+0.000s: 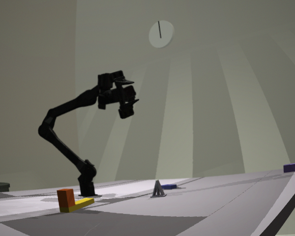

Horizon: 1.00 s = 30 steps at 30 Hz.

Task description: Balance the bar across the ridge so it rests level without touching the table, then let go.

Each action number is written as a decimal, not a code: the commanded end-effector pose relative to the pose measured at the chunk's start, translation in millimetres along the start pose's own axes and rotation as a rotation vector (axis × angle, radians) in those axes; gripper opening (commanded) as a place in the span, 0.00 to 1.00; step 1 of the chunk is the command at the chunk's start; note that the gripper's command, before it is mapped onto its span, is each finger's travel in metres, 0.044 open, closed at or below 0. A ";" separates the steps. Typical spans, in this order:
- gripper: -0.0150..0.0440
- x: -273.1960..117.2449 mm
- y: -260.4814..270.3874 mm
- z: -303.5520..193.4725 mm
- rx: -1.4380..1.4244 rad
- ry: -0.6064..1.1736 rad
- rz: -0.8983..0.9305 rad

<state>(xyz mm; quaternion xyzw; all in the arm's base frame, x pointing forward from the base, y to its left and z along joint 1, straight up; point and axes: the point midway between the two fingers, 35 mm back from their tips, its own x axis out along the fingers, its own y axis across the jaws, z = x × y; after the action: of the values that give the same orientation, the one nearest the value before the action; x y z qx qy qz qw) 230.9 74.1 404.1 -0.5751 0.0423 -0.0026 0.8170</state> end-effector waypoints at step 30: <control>0.79 77.4 39.0 -81.6 -0.667 0.275 0.394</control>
<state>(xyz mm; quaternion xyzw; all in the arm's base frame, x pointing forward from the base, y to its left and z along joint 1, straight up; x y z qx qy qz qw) 295.2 15.2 343.2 -0.7735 0.2395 0.0719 0.5824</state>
